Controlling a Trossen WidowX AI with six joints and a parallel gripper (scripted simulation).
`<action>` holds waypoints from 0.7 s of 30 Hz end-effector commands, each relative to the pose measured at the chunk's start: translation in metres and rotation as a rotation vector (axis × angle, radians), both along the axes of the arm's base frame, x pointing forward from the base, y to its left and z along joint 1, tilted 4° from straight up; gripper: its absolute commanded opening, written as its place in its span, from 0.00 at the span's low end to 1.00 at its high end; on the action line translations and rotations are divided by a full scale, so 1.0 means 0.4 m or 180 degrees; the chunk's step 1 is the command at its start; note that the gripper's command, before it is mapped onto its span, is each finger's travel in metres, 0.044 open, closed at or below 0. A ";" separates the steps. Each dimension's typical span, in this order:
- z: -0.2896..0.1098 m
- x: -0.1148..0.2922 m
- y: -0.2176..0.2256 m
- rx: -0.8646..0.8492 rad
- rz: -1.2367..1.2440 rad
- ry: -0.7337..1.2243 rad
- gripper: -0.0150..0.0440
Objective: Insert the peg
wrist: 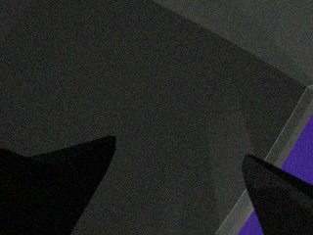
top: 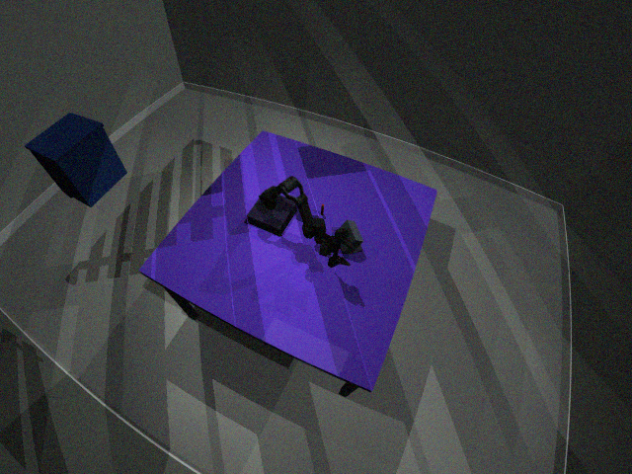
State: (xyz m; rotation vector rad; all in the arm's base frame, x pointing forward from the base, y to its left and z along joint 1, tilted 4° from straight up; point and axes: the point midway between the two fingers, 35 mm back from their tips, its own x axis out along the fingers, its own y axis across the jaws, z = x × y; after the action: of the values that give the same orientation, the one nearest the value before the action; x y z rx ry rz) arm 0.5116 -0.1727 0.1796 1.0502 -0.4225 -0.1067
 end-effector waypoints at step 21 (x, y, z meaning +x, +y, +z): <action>-0.110 0.070 0.217 -0.0149 0.0426 0.1219 1.00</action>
State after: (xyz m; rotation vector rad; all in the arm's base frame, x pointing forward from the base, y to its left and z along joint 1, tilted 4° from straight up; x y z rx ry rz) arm 0.5386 -0.0992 0.1370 1.0068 -0.0600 -0.1689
